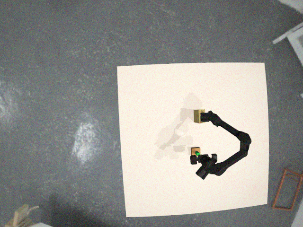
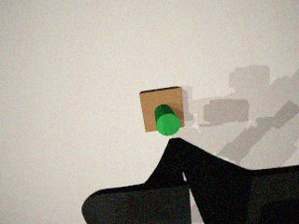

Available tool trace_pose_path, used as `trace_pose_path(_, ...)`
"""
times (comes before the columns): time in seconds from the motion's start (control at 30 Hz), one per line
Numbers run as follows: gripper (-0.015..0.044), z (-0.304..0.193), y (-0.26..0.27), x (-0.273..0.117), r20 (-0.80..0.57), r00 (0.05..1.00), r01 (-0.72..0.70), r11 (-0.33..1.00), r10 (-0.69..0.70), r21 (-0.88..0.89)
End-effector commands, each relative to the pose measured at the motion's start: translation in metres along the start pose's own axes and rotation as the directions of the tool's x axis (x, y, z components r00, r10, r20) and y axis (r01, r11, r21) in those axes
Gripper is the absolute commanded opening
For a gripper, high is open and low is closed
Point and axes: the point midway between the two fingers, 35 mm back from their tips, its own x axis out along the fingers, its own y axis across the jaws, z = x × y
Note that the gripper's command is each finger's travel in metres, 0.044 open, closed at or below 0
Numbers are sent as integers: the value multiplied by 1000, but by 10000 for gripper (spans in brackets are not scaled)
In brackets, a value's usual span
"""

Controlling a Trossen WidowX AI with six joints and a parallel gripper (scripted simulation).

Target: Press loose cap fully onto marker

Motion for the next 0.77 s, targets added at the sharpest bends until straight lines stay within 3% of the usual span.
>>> trace_pose_path(0.0,0,-2,-1,-45,9,1000,3,1000,-3,-4)
trace_pose_path(0.1,0,-2,-1,-47,8,1000,2,1000,-2,-4)
trace_pose_path(0.63,420,-2,-1,-47,8,1000,2,1000,-2,-4)
trace_pose_path(0.73,440,-2,-1,-47,8,1000,2,1000,-2,-4)
